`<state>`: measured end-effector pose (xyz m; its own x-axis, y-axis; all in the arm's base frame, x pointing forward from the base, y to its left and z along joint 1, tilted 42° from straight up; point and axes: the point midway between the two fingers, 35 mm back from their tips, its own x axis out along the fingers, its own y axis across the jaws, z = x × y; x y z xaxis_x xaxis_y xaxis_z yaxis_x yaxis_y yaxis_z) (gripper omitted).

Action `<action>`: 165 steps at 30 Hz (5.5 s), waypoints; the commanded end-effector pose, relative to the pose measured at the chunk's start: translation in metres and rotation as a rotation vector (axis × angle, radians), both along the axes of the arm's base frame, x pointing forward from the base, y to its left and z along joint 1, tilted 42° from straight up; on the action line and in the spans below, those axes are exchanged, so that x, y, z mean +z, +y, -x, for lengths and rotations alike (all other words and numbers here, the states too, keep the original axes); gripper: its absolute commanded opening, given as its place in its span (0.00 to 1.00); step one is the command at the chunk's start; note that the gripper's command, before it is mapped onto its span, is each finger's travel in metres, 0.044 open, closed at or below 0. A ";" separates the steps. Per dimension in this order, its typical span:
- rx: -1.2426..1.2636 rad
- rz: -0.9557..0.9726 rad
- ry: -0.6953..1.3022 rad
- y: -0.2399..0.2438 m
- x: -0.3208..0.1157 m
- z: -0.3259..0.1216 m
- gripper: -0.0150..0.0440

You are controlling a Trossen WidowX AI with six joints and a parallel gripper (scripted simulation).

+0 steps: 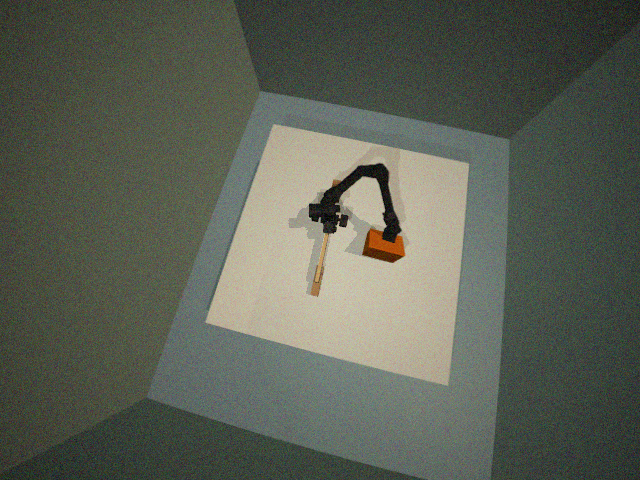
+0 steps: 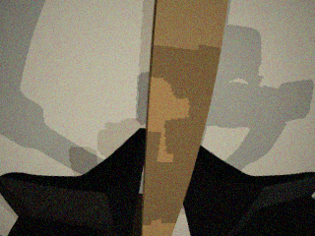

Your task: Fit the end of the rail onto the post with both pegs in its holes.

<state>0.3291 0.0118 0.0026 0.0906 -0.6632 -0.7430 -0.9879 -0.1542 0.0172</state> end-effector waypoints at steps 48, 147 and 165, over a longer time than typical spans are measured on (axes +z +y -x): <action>0.003 -0.002 -0.005 -0.011 0.013 -0.002 0.25; 0.003 0.000 -0.005 -0.033 0.033 -0.007 0.25; 0.003 0.000 -0.005 -0.037 0.037 -0.007 0.25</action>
